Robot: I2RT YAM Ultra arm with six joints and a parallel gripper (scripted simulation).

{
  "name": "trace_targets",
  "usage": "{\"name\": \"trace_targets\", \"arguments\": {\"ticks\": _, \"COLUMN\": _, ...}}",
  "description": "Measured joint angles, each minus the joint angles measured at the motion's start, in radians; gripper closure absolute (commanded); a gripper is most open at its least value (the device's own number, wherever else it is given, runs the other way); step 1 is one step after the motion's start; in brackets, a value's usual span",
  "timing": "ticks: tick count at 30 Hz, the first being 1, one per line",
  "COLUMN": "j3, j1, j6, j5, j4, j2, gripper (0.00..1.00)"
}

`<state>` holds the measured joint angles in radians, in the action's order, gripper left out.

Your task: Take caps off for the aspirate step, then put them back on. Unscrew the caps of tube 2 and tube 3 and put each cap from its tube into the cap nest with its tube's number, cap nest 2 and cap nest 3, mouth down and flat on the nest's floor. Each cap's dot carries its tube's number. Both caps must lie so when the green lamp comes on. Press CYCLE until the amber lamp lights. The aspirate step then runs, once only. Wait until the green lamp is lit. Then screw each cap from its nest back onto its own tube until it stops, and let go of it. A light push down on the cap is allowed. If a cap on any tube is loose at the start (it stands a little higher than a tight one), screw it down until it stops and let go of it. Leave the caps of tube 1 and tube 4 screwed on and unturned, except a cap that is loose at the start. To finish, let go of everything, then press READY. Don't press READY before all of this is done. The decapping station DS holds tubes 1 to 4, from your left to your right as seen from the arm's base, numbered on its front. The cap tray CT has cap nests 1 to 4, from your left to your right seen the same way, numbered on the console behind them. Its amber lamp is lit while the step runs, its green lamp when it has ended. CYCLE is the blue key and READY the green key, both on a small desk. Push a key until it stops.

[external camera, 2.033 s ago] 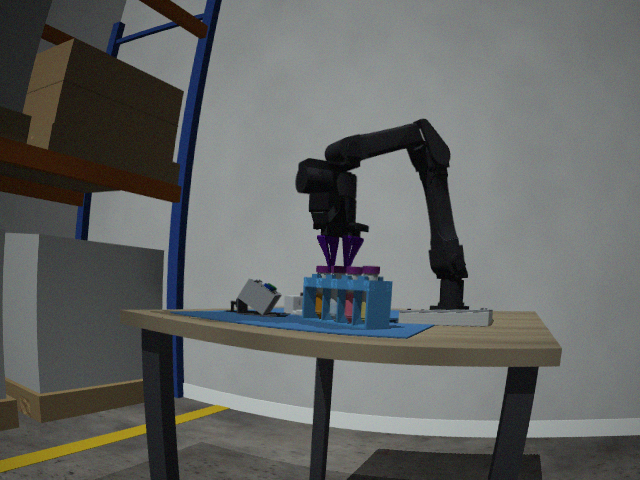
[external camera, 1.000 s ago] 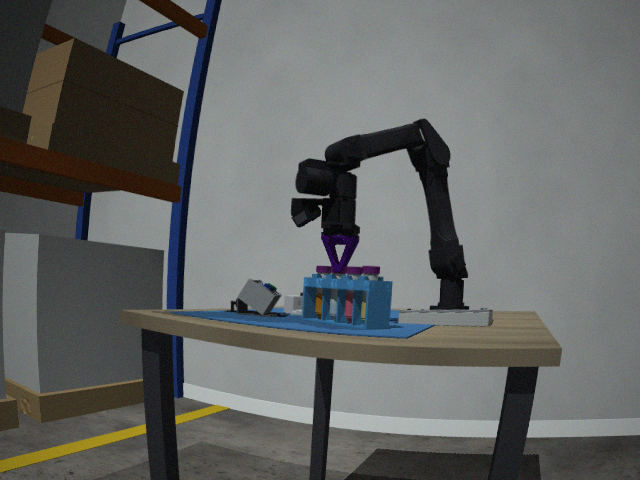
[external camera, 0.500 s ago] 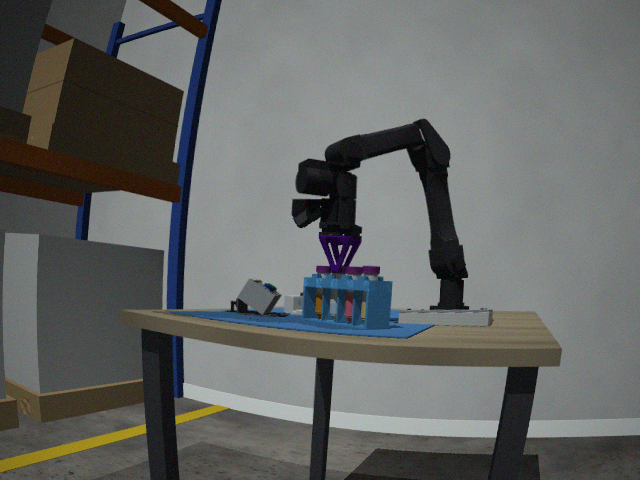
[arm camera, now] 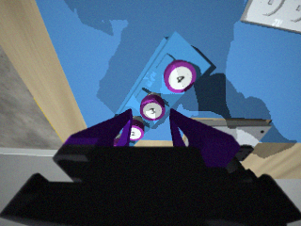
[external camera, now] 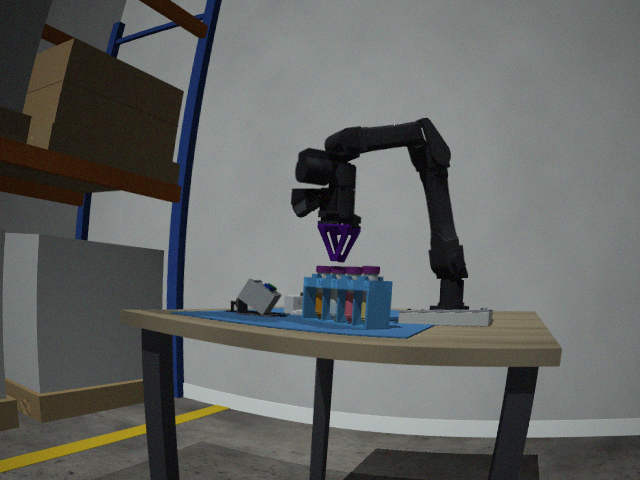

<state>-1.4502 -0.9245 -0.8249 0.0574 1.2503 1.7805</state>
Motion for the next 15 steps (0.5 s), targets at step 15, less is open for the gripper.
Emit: {"name": "trace_targets", "arguments": {"ticks": 15, "j3": -0.076, "j1": -0.037, "j6": 0.051, "j5": -0.001, "j4": 0.094, "j2": -0.007, "gripper": 0.51}}
